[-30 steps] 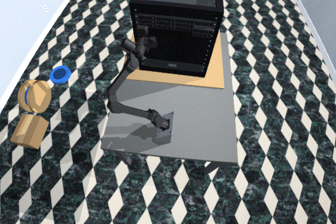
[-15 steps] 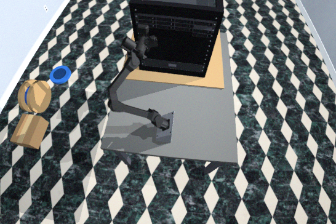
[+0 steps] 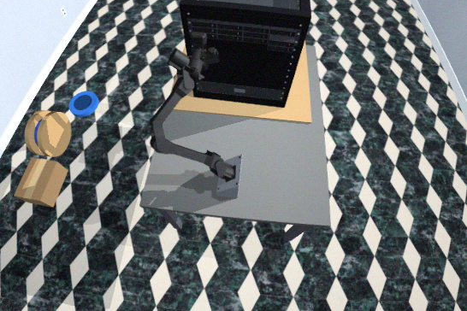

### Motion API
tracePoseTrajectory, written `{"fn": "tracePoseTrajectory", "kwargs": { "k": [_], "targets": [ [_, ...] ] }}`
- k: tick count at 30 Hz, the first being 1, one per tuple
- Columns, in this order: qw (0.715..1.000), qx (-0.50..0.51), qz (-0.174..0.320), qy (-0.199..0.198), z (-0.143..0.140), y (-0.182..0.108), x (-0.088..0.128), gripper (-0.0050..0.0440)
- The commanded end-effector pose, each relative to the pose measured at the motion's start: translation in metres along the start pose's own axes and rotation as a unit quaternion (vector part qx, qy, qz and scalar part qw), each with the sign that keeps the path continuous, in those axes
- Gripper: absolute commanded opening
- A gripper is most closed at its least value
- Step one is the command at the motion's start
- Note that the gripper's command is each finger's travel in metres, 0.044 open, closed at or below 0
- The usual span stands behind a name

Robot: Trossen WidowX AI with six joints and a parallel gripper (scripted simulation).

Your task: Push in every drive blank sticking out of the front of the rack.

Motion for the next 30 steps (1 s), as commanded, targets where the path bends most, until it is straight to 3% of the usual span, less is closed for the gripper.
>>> {"fn": "tracePoseTrajectory", "kwargs": {
  "k": [1,30],
  "targets": [
    [1.0,0.005,0.007,0.006,0.004,-0.008,-0.001,-0.005],
    [1.0,0.005,0.007,0.006,0.005,-0.008,-0.014,-0.005]
  ]
}}
Point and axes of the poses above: the point midway between the two fingers, 35 mm back from their tips, its own x axis back along the fingers, its own z axis across the jaws, y = z × x, the point moved 3 cm from there along x, back along the fingers, and after that the axes turned 15 degrees about -x, right-handed, at the moved point
